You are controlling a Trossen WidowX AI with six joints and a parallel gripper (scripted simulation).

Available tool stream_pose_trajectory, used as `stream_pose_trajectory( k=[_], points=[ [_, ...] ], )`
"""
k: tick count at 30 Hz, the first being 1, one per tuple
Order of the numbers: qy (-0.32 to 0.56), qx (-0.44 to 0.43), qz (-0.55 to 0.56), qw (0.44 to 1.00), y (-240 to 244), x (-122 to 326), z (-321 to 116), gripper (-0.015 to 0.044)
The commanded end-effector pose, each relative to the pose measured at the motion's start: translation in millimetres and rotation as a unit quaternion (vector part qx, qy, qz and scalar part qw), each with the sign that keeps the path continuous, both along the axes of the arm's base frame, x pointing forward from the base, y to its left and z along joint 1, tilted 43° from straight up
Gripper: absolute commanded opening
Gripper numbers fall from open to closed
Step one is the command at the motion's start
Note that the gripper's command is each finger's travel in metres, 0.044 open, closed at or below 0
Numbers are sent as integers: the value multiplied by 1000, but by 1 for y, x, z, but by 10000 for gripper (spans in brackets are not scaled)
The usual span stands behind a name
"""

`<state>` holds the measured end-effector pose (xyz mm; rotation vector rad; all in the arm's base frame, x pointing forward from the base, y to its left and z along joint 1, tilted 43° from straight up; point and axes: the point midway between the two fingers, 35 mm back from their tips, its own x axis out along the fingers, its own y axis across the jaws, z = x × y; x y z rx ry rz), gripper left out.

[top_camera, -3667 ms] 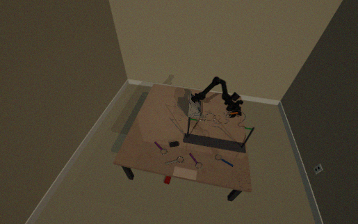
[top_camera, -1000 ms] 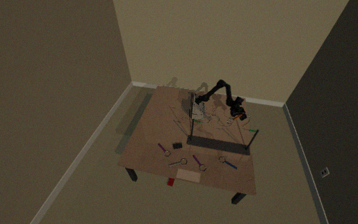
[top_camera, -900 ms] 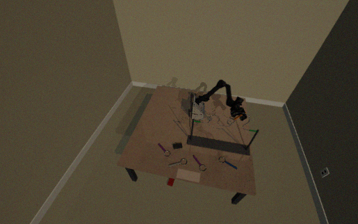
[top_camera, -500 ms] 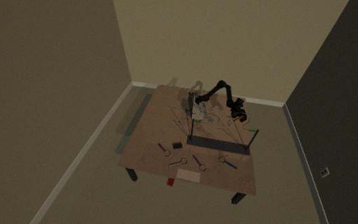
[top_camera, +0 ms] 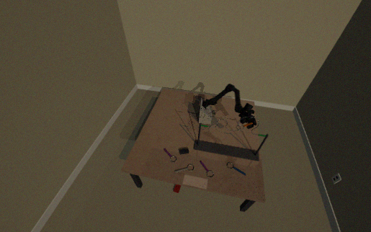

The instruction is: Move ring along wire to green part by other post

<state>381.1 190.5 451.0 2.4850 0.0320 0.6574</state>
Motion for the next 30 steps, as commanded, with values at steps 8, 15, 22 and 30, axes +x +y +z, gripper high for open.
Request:
stream_pose_trajectory(
  k=[8,15,22,30],
  points=[
    [8,-83,4,996,21,3,-22,-150],
    [9,-126,6,992,30,2,-32,-150],
    [10,-168,8,986,38,2,-43,-150],
    [10,-219,10,976,46,2,-56,-150]
  ],
)
